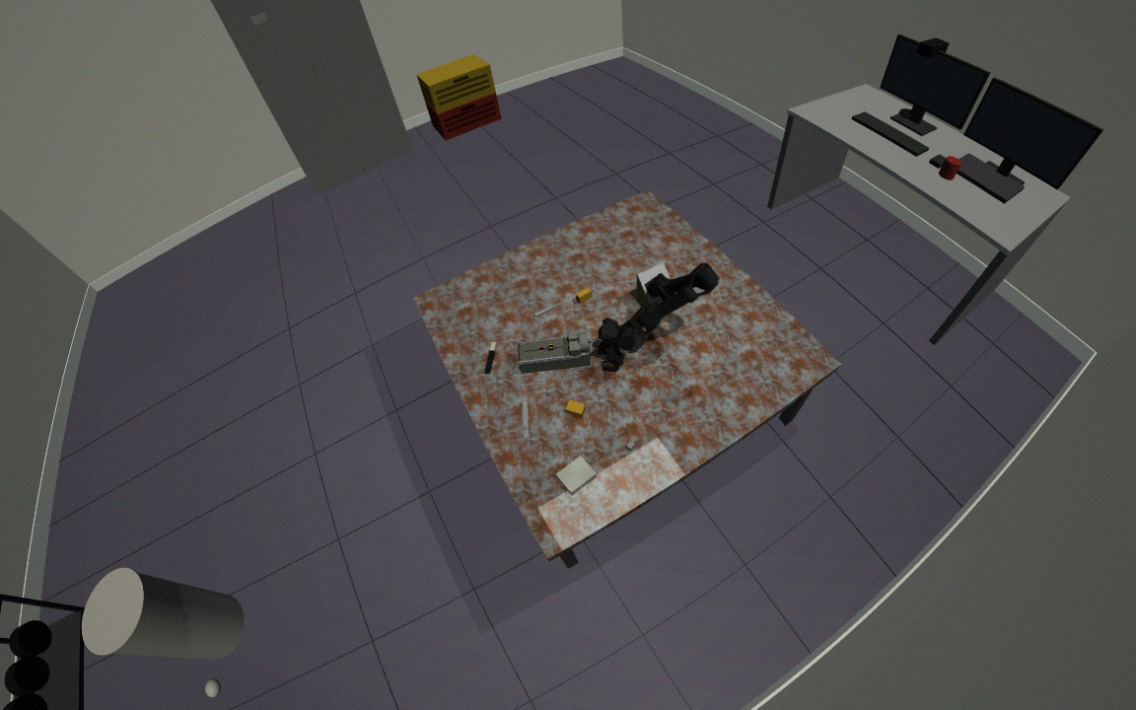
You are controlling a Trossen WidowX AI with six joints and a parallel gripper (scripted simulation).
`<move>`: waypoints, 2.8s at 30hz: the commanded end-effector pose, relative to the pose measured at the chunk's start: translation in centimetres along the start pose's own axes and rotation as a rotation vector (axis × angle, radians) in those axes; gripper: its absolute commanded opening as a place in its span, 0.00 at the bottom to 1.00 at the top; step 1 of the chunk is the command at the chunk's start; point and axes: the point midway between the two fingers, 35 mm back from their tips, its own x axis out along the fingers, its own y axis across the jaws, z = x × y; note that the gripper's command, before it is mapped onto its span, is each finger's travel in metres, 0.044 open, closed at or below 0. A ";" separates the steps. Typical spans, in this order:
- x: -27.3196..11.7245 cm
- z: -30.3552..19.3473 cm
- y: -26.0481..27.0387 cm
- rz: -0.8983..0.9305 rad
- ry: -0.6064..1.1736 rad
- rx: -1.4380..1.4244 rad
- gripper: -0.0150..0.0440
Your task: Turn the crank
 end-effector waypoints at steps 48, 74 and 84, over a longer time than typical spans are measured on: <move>-3.8 3.7 -1.1 0.019 -0.011 -0.001 0.25; -3.7 3.6 -3.2 0.018 -0.011 -0.001 0.25; -3.6 3.5 -3.5 0.018 -0.011 -0.001 0.25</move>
